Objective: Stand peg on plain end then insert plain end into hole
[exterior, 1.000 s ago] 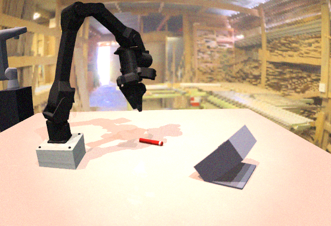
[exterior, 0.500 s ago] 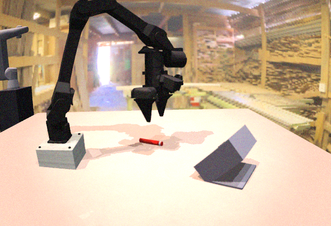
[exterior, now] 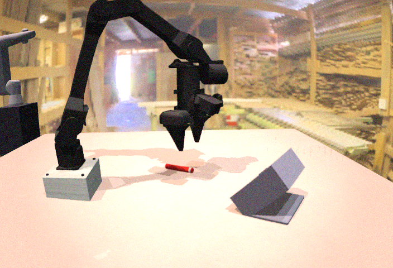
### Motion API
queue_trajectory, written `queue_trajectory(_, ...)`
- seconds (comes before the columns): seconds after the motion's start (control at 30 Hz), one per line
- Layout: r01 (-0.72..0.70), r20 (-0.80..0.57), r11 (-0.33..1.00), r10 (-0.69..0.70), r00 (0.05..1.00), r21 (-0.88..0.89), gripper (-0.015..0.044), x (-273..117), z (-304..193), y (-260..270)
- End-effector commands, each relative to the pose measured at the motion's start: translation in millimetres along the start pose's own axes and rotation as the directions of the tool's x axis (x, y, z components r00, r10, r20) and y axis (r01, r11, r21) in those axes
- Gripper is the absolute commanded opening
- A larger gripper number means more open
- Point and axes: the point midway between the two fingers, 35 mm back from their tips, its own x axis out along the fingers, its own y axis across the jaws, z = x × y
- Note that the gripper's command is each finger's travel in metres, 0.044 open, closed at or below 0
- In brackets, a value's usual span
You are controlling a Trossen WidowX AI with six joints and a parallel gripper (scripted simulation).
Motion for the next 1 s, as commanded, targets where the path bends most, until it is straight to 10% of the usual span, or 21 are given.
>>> queue_trajectory(0.0, 0.006, -0.009, 1.000, -0.006, 1.000, -0.003, 0.0440, 9.0, -1.0, -0.5)
queue_trajectory(0.97, 0.006, -0.009, 1.000, -0.006, 1.000, -0.003, 0.0440, 55.5, -2.0, -1.5)
